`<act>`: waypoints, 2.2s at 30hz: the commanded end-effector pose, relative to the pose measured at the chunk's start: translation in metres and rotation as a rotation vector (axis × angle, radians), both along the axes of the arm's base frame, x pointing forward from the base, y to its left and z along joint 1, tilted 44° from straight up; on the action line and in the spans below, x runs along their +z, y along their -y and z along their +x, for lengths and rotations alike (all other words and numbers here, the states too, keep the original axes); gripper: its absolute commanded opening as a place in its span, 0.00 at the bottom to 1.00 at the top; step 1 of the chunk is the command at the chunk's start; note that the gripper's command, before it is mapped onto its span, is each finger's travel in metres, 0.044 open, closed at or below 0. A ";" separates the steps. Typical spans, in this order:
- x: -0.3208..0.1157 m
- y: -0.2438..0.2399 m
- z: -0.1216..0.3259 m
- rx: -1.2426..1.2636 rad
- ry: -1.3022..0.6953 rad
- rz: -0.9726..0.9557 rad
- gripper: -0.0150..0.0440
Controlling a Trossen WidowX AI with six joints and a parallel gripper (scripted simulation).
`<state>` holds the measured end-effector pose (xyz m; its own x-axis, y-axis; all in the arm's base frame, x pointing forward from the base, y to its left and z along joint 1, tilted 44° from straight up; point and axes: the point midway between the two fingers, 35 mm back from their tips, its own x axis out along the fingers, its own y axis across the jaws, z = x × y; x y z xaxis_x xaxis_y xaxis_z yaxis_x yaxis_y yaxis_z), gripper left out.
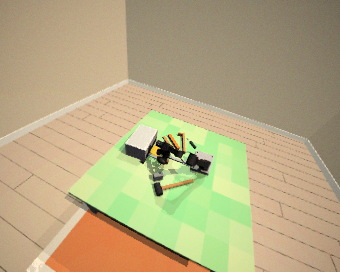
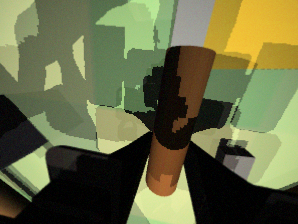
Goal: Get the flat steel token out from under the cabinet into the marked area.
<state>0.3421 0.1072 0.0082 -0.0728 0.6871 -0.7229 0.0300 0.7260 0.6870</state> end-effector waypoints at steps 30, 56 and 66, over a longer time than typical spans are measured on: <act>0.003 0.000 -0.035 0.000 -0.005 -0.001 0.25; 0.006 -0.001 -0.064 0.000 -0.007 -0.001 0.25; 0.007 -0.001 -0.075 0.000 -0.008 -0.001 0.25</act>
